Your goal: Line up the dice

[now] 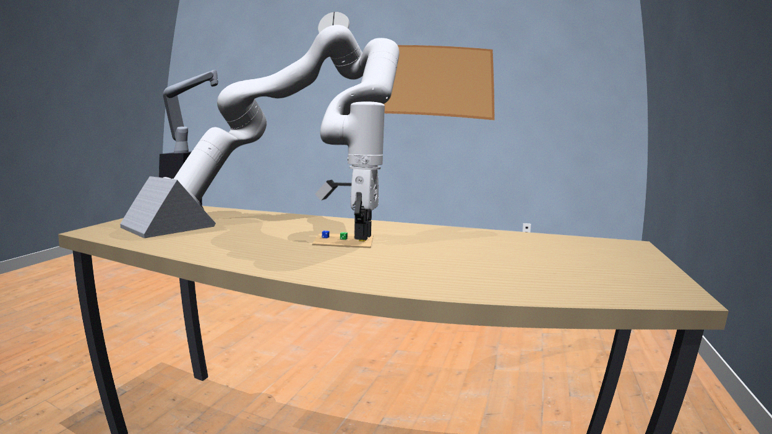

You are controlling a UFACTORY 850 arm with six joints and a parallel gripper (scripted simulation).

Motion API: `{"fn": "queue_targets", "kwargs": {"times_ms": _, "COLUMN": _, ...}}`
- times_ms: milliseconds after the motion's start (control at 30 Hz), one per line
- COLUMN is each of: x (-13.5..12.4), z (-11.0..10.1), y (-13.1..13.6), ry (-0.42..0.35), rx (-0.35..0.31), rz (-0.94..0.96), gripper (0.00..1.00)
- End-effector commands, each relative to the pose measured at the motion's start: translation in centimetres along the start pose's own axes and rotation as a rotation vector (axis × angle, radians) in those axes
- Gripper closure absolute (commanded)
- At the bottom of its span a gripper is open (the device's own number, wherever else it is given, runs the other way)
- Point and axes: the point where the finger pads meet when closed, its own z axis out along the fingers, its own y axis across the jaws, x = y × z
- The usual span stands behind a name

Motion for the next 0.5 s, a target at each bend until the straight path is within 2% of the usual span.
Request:
{"fn": "queue_targets", "kwargs": {"times_ms": 0, "x": -0.1, "z": -0.7, "y": 0.0, "ry": -0.001, "rx": 0.0, "rz": 0.0, "gripper": 0.69}}
{"fn": "queue_targets", "kwargs": {"times_ms": 400, "x": 0.0, "z": -6.7, "y": 0.0, "ry": -0.001, "rx": 0.0, "rz": 0.0, "gripper": 0.69}}
{"fn": "queue_targets", "kwargs": {"times_ms": 467, "x": 0.0, "z": -7.1, "y": 0.0, "ry": -0.001, "rx": 0.0, "rz": 0.0, "gripper": 0.69}}
